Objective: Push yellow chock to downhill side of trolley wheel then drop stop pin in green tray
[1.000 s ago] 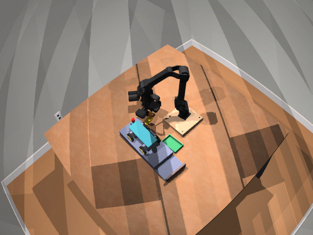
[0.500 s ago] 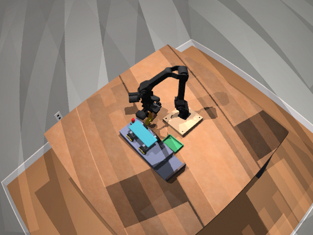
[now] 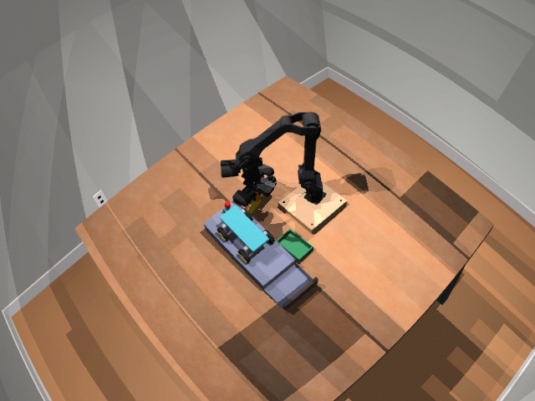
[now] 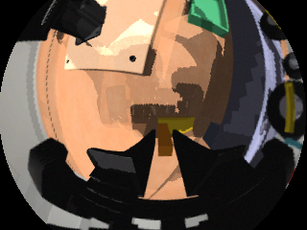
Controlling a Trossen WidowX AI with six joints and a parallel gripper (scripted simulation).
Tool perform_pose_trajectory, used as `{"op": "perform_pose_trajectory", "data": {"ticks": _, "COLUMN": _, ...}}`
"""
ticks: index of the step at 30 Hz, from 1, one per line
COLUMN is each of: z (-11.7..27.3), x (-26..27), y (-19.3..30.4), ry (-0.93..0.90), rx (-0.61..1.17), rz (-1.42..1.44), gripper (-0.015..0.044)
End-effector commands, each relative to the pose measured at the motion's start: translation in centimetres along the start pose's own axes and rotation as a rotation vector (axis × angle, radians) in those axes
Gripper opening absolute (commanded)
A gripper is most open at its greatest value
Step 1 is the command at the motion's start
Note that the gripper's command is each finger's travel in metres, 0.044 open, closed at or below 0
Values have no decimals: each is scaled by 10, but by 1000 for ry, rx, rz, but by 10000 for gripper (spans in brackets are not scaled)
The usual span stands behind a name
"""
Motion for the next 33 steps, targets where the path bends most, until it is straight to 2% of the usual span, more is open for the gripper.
{"op": "perform_pose_trajectory", "data": {"ticks": 1, "z": 0, "x": 0, "y": 0, "ry": 0, "rx": 1, "rz": 0, "gripper": 72}}
{"op": "perform_pose_trajectory", "data": {"ticks": 8, "z": 0, "x": 0, "y": 0, "ry": 0, "rx": 1, "rz": 0, "gripper": 25}}
{"op": "perform_pose_trajectory", "data": {"ticks": 9, "z": 1, "x": 0, "y": 0, "ry": 0, "rx": 0, "rz": 0, "gripper": 0}}
{"op": "perform_pose_trajectory", "data": {"ticks": 33, "z": 83, "x": 0, "y": -1, "ry": -10, "rx": -5, "rz": 4, "gripper": 0}}
Point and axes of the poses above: the point midway between the two fingers, 35 mm back from their tips, its own z axis back along the fingers, its own x axis across the jaws, y = z × x, the point moved 2 cm from there along z, back along the fingers, and after that the axes turned 7 degrees about -z, right-handed, at the moved point
